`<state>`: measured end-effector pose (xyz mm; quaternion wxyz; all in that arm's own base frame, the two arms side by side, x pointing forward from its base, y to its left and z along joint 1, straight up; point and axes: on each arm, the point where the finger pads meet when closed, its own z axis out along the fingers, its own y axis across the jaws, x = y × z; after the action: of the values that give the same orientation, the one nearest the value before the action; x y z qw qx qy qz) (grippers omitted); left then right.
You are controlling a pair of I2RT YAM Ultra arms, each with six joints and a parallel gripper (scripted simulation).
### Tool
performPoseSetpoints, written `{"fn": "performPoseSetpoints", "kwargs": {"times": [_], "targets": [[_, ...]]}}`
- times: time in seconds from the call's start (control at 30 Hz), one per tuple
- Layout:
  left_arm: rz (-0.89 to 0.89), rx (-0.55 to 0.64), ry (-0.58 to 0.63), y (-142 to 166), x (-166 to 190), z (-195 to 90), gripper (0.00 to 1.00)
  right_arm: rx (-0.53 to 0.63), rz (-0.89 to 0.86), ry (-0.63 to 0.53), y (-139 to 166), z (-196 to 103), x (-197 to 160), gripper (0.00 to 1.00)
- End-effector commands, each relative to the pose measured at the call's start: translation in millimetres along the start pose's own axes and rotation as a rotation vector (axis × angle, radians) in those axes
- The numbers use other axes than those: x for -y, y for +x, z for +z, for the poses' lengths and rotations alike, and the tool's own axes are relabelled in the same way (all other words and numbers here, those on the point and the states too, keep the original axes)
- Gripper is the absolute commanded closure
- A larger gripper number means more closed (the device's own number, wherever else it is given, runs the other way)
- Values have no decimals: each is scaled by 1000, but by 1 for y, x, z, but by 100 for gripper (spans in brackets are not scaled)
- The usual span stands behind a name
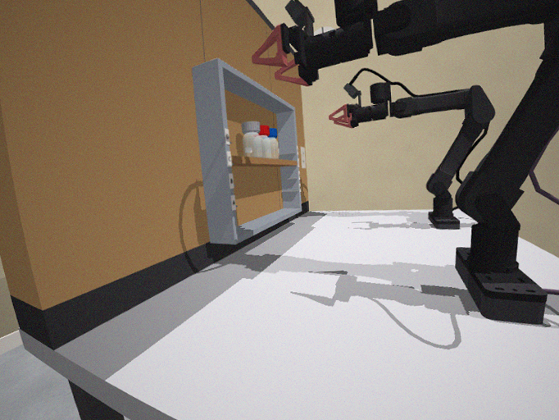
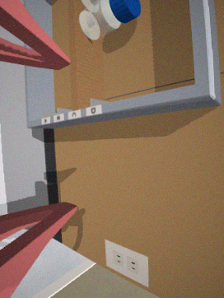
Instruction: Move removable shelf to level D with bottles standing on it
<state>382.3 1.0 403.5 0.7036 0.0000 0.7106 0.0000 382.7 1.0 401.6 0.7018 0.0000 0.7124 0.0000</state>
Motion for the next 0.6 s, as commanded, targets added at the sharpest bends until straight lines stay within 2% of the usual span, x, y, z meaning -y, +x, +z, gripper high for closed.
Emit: {"fn": "performPoseSetpoints", "kwargs": {"times": [0.0,0.53,0.57], "targets": [[0,10,0,-4,0,-1,0,15,0,0,-6,-1,0,0],[0,10,0,-4,0,-1,0,15,0,0,-6,-1,0,0],[10,0,0,1,0,0,0,0,-10,0,1,0,-1,0]]}}
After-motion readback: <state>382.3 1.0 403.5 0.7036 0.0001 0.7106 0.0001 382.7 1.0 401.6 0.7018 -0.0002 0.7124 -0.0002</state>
